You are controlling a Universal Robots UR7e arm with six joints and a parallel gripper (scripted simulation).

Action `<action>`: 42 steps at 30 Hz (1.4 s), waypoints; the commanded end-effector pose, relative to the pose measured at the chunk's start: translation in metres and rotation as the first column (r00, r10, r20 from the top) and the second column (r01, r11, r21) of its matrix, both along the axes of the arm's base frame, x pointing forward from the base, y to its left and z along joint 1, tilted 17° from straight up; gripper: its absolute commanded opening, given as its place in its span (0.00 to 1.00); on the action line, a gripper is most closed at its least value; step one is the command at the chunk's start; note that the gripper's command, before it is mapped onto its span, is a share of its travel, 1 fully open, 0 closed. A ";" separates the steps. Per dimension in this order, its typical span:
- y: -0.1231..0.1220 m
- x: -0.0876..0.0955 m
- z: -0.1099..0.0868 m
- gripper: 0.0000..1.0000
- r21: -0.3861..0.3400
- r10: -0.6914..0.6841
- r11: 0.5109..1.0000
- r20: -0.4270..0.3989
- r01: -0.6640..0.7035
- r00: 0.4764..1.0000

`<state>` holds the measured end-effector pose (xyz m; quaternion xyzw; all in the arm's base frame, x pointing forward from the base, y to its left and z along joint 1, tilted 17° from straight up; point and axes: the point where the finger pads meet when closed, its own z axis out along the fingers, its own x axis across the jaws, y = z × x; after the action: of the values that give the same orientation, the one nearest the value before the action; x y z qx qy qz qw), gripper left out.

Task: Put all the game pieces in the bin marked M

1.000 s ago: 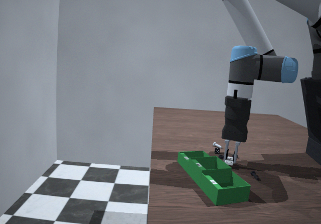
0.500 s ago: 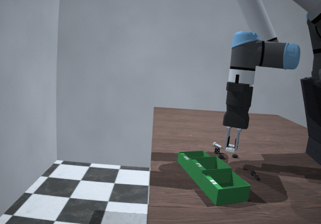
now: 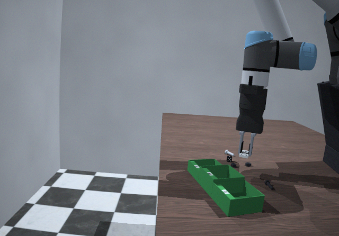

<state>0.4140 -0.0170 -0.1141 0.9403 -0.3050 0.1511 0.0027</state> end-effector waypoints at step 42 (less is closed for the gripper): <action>0.090 0.095 0.028 0.49 -0.147 0.516 0.841 -0.076 -0.521 0.854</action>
<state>0.5065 0.0695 -0.0840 0.9814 -0.0927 0.1652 0.0314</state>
